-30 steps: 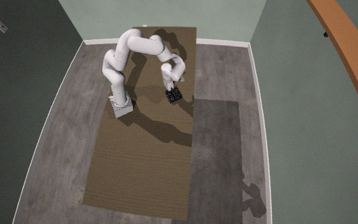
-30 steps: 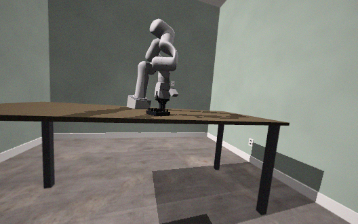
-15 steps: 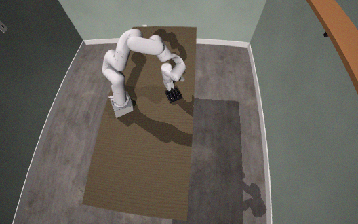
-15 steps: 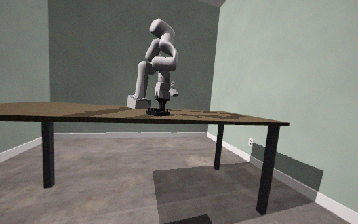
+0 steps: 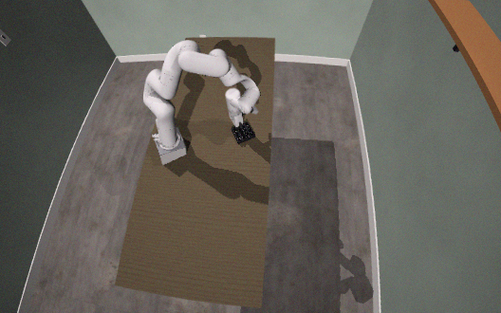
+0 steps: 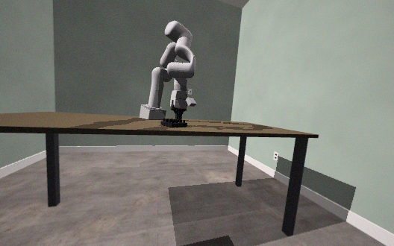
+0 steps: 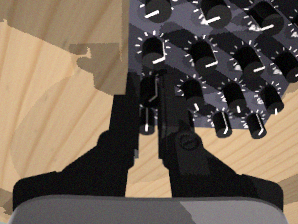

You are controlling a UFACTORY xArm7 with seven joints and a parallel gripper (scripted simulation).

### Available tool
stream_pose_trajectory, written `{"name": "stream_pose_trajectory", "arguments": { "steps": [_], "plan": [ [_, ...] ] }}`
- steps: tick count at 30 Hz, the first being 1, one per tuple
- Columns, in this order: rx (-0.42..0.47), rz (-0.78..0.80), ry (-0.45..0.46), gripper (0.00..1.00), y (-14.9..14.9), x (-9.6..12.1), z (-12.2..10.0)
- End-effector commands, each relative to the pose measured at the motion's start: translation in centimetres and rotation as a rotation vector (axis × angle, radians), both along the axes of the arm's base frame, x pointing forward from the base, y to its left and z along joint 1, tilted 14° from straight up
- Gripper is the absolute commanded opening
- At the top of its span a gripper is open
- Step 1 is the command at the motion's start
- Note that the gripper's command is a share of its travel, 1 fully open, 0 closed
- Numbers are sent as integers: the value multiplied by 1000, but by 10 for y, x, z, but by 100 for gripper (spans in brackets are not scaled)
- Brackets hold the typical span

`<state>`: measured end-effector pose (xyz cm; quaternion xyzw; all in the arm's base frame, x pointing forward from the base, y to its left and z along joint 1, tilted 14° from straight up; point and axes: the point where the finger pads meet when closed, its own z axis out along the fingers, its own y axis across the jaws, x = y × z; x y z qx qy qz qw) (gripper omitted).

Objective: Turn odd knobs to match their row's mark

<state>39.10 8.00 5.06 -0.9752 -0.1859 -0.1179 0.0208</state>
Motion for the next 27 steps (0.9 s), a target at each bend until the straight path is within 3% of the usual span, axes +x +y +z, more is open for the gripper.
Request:
{"name": "stream_pose_trajectory", "arguments": {
  "steps": [1, 14, 27],
  "plan": [
    [2, -4, -2, 8, 0, 1, 1],
    [14, -56, 3, 8, 0, 1, 1],
    [51, -219, 17, 8, 0, 1, 1]
  ]
}}
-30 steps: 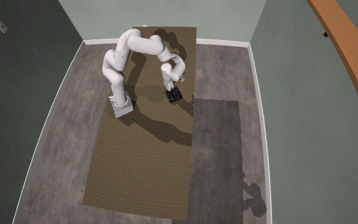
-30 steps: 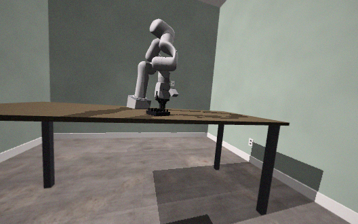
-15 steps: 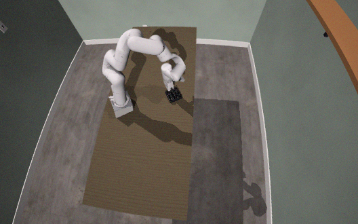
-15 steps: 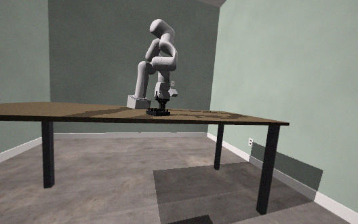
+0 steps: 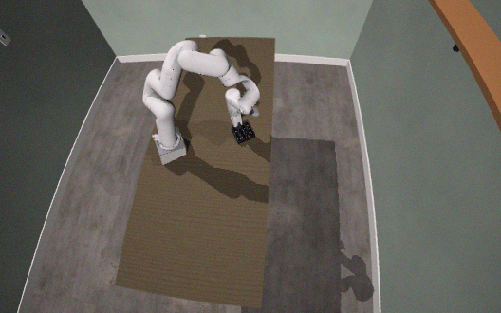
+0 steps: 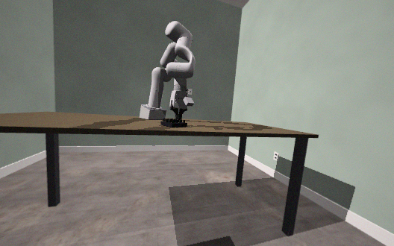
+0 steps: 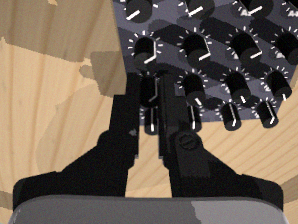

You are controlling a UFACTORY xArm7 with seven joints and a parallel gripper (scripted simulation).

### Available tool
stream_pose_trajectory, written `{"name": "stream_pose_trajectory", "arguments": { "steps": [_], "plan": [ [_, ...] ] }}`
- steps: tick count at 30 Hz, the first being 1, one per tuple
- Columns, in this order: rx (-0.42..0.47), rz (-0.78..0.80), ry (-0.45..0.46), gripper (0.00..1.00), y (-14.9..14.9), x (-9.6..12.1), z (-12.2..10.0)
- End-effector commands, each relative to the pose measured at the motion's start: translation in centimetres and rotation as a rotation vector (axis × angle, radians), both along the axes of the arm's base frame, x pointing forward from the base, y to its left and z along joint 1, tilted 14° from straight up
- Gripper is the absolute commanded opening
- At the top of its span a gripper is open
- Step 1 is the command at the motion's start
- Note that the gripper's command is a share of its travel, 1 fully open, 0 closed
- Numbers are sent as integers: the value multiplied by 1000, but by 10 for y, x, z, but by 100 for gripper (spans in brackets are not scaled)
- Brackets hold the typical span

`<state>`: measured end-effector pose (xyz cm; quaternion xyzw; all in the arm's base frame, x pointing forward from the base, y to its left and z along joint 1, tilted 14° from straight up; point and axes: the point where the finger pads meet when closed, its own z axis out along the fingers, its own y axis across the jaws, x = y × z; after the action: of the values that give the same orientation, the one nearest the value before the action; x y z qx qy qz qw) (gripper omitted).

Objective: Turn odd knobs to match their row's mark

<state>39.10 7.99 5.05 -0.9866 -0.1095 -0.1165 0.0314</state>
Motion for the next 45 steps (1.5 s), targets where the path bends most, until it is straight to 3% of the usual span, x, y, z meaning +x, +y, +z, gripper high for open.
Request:
{"name": "stream_pose_trajectory", "arguments": {
  "steps": [1, 21, 45],
  "plan": [
    [17, -85, 6, 8, 0, 1, 1],
    [98, -436, 37, 8, 0, 1, 1],
    [227, -995, 87, 8, 0, 1, 1]
  ]
}}
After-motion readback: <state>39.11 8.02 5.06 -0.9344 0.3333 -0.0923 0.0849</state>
